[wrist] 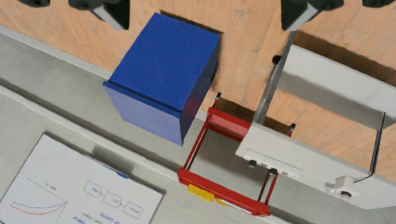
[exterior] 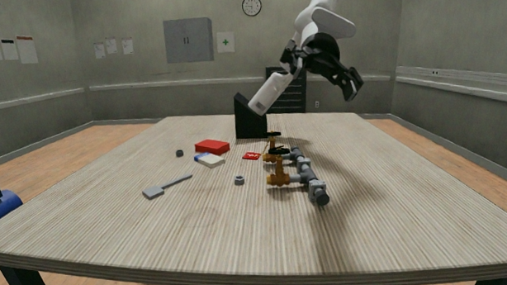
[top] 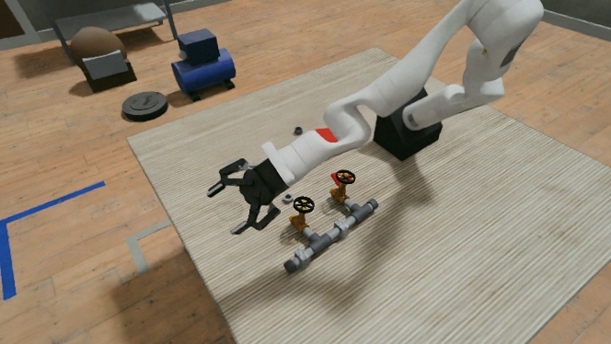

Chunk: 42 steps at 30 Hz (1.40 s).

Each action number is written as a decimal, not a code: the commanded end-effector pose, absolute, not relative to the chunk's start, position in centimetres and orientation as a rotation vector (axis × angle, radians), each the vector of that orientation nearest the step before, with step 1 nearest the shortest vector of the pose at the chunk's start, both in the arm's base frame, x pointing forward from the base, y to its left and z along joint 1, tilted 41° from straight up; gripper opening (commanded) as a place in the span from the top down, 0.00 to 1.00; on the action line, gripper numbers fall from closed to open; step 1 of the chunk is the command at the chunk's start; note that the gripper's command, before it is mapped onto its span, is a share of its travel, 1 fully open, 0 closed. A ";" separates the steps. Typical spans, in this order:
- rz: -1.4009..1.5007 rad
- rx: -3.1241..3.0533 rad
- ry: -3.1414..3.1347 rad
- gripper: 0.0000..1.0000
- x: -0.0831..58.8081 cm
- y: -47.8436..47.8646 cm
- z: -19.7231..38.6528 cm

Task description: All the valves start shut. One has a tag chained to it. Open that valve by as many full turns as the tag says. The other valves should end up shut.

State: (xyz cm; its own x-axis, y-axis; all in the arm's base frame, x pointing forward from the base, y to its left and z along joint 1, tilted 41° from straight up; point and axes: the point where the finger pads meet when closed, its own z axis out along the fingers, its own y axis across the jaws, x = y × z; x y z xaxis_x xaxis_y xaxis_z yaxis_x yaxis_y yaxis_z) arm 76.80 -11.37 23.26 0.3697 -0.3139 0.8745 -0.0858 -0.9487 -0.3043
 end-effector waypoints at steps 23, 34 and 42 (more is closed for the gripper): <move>-1.621 -2.422 0.356 0.00 76.8 -11.5 23.4; -1.638 -2.439 0.300 0.00 76.6 -11.7 23.4; -1.676 -2.478 0.162 0.00 76.2 -11.9 23.3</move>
